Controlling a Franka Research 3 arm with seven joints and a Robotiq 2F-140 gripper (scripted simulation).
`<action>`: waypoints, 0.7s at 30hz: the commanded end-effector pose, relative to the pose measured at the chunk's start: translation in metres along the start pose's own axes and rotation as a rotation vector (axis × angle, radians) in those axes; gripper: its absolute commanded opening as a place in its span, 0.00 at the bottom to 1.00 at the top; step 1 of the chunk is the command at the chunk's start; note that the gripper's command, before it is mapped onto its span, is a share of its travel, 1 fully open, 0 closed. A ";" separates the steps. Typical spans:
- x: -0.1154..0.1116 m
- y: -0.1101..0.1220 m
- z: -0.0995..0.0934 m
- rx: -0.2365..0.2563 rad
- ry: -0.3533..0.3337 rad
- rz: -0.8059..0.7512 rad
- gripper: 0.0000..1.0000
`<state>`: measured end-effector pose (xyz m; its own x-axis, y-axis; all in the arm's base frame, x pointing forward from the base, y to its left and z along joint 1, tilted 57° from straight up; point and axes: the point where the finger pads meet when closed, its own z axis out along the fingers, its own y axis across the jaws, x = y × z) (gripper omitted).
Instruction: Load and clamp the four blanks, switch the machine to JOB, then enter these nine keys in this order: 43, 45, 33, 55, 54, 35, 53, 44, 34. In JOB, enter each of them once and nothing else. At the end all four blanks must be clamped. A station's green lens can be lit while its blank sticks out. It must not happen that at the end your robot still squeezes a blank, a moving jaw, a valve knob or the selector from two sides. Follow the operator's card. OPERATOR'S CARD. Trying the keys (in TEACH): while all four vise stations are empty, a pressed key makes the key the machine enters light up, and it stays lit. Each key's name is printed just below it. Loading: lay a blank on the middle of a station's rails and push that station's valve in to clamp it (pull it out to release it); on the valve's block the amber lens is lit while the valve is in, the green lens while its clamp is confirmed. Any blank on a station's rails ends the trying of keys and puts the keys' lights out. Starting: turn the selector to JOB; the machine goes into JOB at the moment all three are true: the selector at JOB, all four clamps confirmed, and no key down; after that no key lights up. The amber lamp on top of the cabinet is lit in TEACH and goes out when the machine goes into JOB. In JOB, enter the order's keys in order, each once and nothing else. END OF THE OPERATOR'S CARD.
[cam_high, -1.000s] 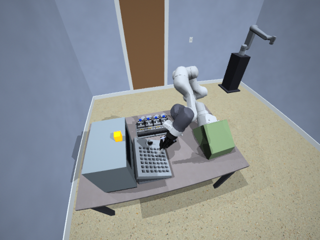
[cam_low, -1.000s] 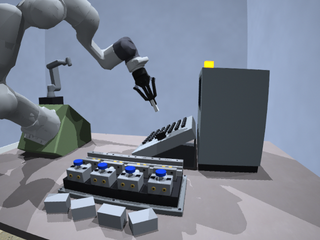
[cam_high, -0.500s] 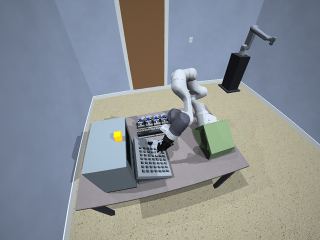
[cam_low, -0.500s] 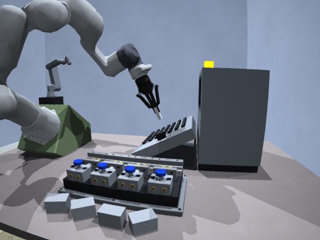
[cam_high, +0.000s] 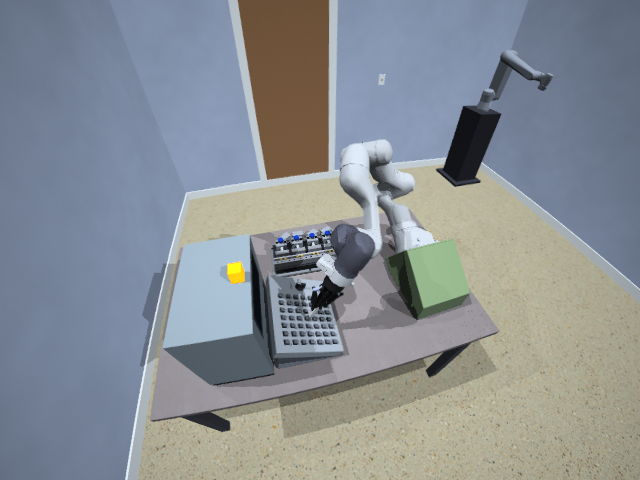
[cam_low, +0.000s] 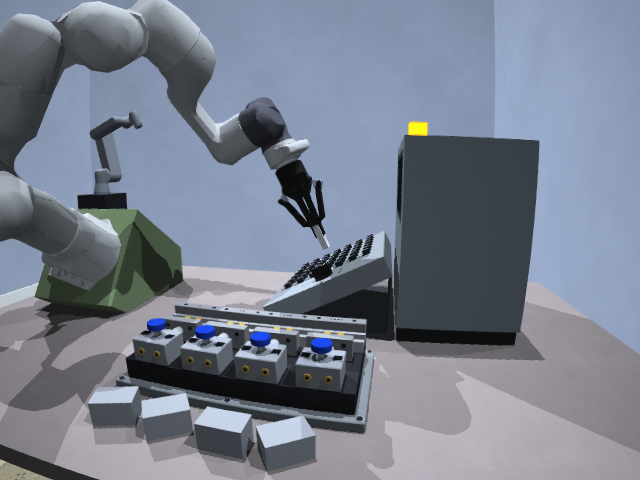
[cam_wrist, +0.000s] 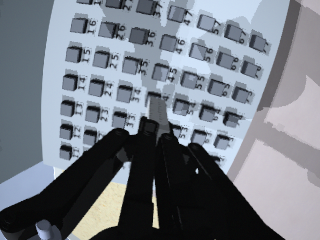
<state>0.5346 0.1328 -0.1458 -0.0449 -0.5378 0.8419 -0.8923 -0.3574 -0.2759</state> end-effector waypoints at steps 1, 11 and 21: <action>-0.001 -0.001 0.006 0.002 -0.003 0.008 0.00; -0.001 -0.001 0.018 0.002 -0.003 0.008 0.00; -0.001 -0.001 0.020 0.002 -0.003 0.008 0.00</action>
<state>0.5430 0.1181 -0.1553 -0.0467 -0.5398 0.8405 -0.8924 -0.3555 -0.2779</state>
